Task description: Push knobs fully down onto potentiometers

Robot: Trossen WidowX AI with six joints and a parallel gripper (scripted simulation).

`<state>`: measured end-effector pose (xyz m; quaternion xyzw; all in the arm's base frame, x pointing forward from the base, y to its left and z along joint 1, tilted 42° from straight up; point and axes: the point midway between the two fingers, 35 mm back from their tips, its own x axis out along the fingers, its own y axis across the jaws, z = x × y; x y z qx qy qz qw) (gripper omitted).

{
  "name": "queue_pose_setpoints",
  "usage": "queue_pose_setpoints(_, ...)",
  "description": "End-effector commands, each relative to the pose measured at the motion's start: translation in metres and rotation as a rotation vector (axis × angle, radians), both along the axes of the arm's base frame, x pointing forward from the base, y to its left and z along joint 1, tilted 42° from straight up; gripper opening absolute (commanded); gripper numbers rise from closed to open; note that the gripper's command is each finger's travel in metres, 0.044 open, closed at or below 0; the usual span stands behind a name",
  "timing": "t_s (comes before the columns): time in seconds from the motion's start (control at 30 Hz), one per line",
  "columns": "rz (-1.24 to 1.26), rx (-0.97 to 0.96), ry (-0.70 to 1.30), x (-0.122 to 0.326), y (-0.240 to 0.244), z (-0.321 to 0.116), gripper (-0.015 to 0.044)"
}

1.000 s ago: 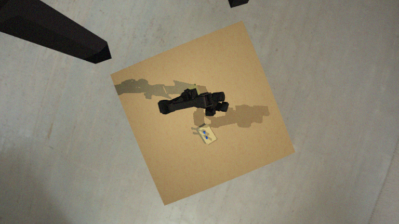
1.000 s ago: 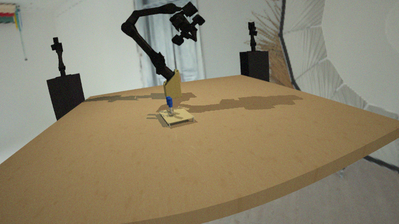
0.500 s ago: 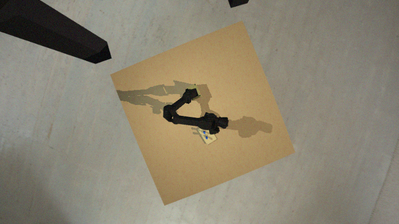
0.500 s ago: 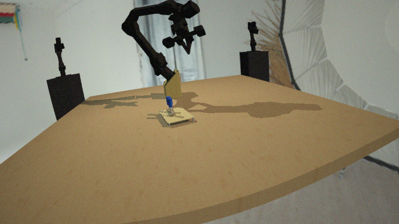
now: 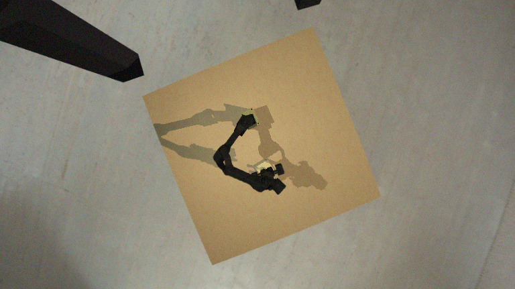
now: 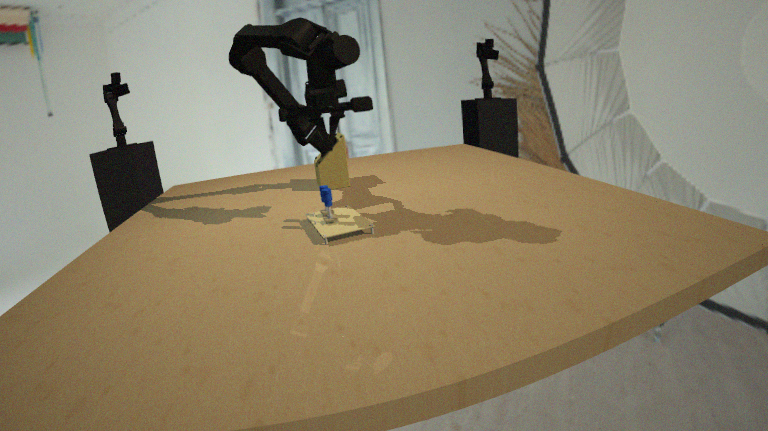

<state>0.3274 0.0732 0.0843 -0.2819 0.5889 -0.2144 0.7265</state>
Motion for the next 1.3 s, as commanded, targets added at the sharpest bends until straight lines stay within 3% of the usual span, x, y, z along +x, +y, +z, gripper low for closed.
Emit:
queue_pose_setpoints(0.0,0.003,-0.017,0.099,0.010,-0.027,-0.001,0.0000)
queue_pose_setpoints(1.27,0.005,-0.022,0.119,0.017,-0.060,-0.031,0.0000)
